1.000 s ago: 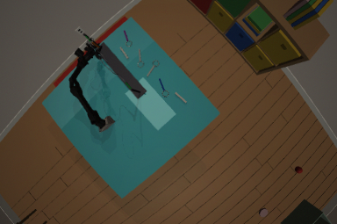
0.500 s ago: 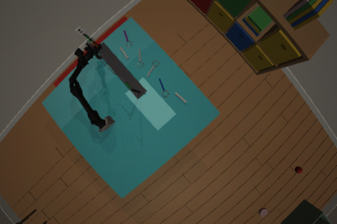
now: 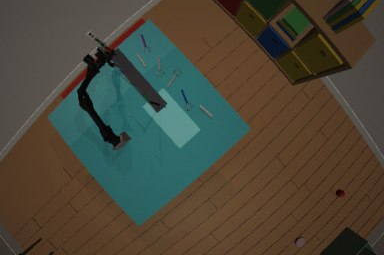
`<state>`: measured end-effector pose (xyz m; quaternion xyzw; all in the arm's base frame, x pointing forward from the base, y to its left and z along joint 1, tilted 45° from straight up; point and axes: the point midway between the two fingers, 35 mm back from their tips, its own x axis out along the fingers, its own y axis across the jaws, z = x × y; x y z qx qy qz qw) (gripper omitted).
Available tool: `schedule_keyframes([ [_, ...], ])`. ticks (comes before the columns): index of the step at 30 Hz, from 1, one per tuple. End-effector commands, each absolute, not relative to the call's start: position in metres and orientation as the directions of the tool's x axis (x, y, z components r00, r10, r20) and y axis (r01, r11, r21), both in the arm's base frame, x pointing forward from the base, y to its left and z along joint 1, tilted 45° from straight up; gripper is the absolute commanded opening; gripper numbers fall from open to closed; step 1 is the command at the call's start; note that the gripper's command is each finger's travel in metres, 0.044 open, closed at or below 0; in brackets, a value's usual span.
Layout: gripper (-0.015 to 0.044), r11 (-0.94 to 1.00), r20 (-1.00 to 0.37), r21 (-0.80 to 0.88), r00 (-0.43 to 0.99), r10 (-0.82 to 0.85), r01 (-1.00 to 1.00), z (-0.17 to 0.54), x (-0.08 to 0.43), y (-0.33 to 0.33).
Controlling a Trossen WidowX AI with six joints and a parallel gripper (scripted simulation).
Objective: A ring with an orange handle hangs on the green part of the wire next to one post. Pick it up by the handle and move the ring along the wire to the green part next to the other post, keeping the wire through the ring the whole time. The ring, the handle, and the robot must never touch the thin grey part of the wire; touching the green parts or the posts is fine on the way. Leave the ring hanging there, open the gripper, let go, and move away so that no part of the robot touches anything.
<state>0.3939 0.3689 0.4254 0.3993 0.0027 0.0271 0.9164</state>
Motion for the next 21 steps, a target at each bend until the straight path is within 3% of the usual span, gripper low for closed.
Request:
schedule_keyframes([
  [1, -0.015, 0.681, 0.017, 0.73, 0.998, 0.057, -0.051, 0.427, 0.393, 0.368],
  [14, -0.015, 0.681, 0.014, 0.73, 0.998, 0.06, -0.051, 0.426, 0.393, 0.368],
  [21, -0.015, 0.682, -0.054, 0.729, 0.99, 0.133, -0.052, 0.423, 0.381, 0.363],
])
